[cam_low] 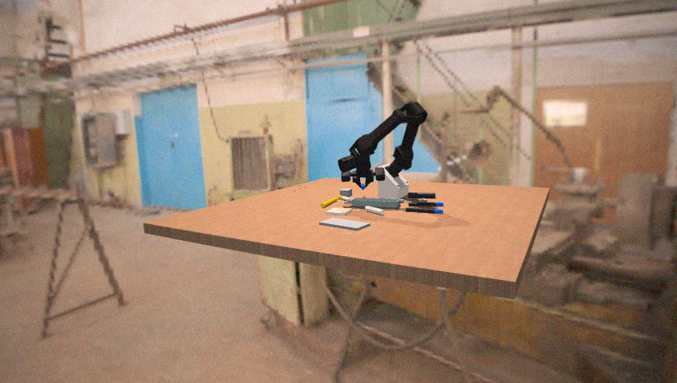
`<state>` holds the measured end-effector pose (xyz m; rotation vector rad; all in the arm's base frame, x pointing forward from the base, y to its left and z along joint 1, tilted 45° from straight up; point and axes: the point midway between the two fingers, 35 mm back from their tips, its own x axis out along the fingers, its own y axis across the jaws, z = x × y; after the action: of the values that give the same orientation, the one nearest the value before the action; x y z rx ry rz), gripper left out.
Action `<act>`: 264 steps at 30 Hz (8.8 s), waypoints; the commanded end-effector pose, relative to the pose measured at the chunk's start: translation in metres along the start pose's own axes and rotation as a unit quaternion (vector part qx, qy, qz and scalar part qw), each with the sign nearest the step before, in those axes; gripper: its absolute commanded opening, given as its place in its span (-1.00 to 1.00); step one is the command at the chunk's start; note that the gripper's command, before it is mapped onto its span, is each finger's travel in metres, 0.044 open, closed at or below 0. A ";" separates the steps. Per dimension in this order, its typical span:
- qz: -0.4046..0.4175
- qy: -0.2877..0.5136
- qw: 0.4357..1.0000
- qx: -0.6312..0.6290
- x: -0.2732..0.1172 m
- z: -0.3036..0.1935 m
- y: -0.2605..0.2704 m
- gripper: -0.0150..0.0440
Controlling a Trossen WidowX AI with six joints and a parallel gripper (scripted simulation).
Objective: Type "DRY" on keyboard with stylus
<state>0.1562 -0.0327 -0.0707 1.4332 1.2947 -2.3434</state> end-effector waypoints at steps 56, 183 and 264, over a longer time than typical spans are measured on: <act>-0.242 0.000 0.925 0.292 0.042 0.002 0.048 -0.49; -0.215 0.079 0.922 0.312 0.066 0.029 0.014 0.02; -0.088 0.050 0.988 -0.115 -0.011 0.027 0.021 -0.49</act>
<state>0.1471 -0.0680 -0.0746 1.4912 1.6596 -2.2853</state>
